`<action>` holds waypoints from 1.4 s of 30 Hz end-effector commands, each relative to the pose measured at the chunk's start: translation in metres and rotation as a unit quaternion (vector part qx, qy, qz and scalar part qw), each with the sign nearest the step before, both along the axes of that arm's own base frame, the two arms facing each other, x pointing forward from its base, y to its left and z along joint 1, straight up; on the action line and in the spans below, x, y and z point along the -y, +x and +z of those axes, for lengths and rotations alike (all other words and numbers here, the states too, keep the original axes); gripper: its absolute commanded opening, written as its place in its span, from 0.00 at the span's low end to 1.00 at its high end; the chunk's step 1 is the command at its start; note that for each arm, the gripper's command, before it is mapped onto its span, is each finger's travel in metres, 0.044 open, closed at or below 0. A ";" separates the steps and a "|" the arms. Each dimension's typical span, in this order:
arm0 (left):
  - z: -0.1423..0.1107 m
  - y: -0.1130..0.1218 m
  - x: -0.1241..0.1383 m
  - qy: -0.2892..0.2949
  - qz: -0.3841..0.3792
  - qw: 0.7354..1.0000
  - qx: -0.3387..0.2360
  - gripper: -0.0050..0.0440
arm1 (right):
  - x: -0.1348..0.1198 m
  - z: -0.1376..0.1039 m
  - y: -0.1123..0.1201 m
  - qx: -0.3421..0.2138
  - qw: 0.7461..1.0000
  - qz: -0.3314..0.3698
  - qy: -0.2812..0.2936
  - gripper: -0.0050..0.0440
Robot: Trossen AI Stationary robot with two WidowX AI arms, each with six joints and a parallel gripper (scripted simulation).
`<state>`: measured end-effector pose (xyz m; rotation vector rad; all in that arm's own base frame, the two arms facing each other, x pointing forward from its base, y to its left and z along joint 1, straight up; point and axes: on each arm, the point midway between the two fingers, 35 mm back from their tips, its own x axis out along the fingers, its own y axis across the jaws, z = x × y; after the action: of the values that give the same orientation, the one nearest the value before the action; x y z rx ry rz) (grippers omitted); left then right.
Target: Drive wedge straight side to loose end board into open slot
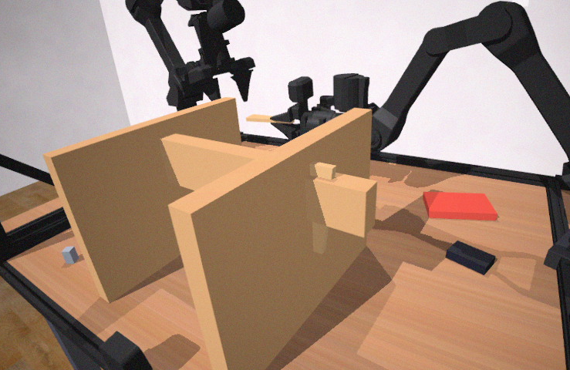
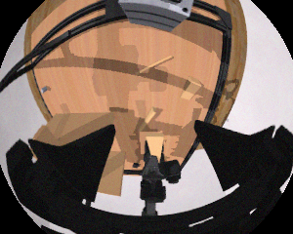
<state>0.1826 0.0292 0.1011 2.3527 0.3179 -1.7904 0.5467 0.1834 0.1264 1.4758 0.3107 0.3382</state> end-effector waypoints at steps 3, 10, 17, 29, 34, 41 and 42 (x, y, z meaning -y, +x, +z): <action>-0.002 -0.004 0.000 0.001 0.002 1.000 -0.004 1.00 | 0.001 0.001 0.001 0.021 0.999 -0.001 -0.044 0.10; -0.002 -0.004 0.000 0.001 0.002 1.000 -0.004 1.00 | 0.001 0.000 0.001 0.062 0.988 -0.001 -0.139 0.10; -0.002 -0.004 0.000 0.001 0.002 1.000 -0.004 1.00 | 0.001 0.000 0.001 0.097 0.971 -0.001 -0.220 0.10; -0.002 -0.004 0.000 0.001 0.002 1.000 -0.004 1.00 | 0.001 -0.002 0.001 0.158 0.918 -0.002 -0.363 0.10; -0.002 -0.004 0.000 0.001 0.002 1.000 -0.004 1.00 | 0.002 -0.002 0.002 0.180 0.893 -0.001 -0.412 0.10; -0.002 -0.004 0.000 0.001 0.002 1.000 -0.004 1.00 | 0.002 -0.003 0.002 0.211 0.849 -0.001 -0.484 0.10; -0.002 -0.004 0.000 0.001 0.002 1.000 -0.004 1.00 | 0.002 -0.003 0.002 0.216 0.841 -0.001 -0.495 0.10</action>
<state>0.1797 0.0288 0.0992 2.3463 0.3193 -1.7986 0.5479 0.1821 0.1254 0.4249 0.0895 0.4088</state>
